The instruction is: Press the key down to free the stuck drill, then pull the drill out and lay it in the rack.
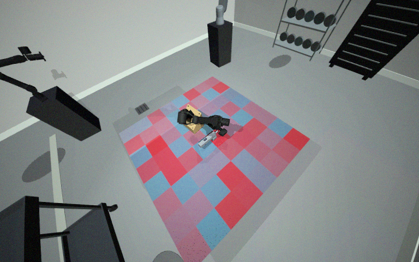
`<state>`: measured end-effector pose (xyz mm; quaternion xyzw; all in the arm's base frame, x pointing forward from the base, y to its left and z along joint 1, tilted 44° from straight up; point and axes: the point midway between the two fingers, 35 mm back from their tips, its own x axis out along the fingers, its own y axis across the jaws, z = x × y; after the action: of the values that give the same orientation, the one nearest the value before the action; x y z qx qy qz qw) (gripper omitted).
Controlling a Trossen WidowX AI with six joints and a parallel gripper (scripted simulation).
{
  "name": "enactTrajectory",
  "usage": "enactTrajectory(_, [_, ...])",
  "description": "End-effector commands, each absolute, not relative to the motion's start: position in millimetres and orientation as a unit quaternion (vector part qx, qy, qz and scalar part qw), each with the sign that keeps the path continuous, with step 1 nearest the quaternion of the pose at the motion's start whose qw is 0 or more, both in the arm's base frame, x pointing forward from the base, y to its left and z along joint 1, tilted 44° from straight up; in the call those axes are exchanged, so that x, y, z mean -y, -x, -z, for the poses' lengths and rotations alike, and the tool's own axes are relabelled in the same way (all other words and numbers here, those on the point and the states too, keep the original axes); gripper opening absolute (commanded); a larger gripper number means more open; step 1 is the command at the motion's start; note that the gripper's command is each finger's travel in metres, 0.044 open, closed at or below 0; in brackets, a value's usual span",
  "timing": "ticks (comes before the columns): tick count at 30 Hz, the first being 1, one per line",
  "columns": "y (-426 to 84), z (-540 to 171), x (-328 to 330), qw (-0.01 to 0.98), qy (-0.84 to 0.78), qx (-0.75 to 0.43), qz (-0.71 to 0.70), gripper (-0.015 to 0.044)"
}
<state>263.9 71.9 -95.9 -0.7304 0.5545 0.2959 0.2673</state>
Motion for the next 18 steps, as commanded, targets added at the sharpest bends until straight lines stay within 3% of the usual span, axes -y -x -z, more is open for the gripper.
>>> enactTrajectory(1, [-263.1, 100.4, -64.5, 0.259, 0.732, -0.556, -0.297, 0.044])
enactTrajectory(11, [-264.9, 105.2, -55.4, 0.259, 0.732, -0.557, -0.296, 0.044])
enactTrajectory(18, [-266.3, 103.1, -58.1, 0.266, 0.73, -0.556, -0.295, 0.0256])
